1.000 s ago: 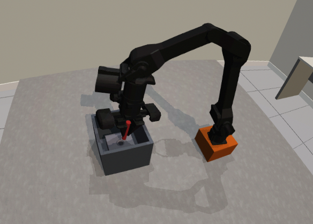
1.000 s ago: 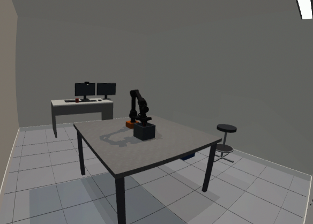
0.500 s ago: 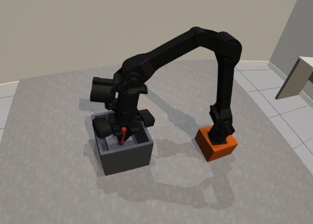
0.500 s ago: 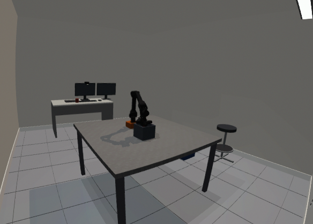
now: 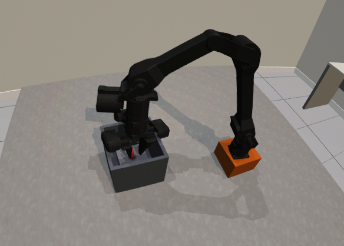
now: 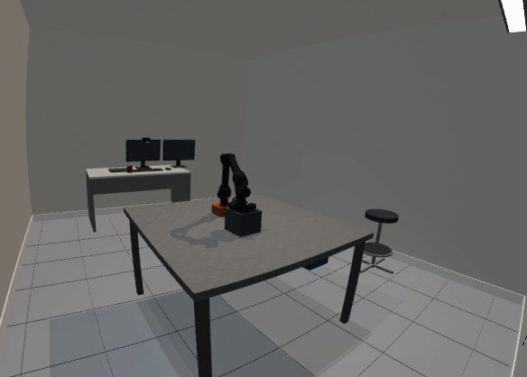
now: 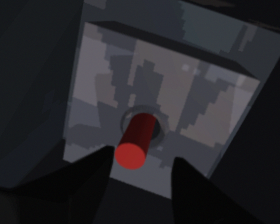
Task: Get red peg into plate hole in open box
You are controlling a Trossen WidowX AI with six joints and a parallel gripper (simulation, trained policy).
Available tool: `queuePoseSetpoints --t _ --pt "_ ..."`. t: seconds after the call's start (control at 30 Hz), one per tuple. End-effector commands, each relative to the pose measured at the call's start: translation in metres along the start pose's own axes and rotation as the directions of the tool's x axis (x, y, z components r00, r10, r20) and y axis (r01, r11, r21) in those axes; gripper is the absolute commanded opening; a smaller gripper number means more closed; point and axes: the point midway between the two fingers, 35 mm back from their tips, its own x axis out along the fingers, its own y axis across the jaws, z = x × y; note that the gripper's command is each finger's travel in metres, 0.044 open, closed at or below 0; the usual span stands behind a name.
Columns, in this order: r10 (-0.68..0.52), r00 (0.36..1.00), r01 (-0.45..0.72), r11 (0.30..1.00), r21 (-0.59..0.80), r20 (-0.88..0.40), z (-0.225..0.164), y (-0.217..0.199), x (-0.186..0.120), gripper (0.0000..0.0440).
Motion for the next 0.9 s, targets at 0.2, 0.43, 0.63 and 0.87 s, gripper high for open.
queuePoseSetpoints --t 0.2,0.43,0.63,0.87 --pt "-0.007 0.992 0.011 1.000 0.028 -0.127 0.005 0.005 -0.004 0.0197" --pt "0.010 0.984 -0.002 0.999 0.047 -0.180 0.007 0.007 -0.015 0.0219" --pt "0.029 0.976 -0.013 0.997 0.075 -0.214 0.010 0.007 -0.025 0.0237" --pt "0.054 0.969 -0.029 0.994 0.104 -0.240 0.013 0.008 -0.037 0.0212"
